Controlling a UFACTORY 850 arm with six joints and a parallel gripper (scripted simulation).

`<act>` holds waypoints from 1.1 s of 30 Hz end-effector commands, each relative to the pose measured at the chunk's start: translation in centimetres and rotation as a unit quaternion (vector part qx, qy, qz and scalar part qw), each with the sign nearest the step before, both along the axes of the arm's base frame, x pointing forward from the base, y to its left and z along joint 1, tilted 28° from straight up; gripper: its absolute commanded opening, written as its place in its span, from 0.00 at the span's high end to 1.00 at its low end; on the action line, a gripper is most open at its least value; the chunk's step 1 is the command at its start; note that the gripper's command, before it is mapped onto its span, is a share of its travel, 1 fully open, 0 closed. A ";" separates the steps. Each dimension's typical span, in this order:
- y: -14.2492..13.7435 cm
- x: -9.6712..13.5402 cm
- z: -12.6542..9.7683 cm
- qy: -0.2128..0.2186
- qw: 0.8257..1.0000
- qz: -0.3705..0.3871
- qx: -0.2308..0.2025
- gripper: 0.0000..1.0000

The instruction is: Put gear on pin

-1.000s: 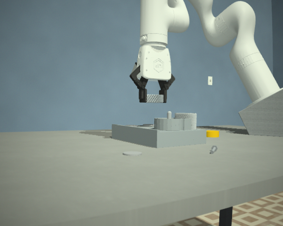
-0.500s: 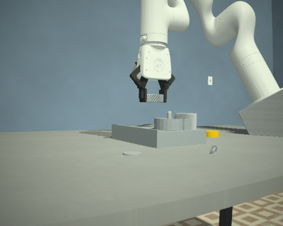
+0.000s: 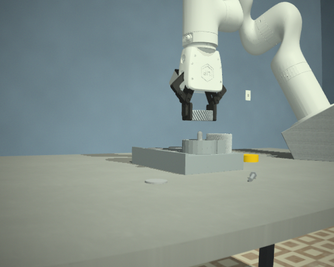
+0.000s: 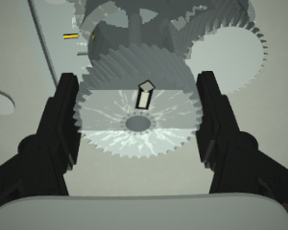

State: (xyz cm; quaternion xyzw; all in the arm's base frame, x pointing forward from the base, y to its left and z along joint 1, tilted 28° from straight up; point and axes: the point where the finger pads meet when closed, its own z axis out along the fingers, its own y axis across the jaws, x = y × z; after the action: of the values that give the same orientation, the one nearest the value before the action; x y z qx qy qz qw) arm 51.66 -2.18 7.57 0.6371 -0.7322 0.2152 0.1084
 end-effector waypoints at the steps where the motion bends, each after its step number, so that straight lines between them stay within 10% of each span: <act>1: 0.4 0.3 -0.1 0.013 1.000 0.027 -0.004 1.00; 15: 0.4 0.3 -0.1 0.095 0.978 0.186 -0.025 1.00; 33: 0.4 0.3 -0.1 0.099 0.976 0.194 -0.026 1.00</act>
State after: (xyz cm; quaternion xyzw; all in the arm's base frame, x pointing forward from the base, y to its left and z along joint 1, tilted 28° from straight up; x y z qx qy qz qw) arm 51.86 -1.81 7.39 0.7821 -0.5745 0.1864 0.1536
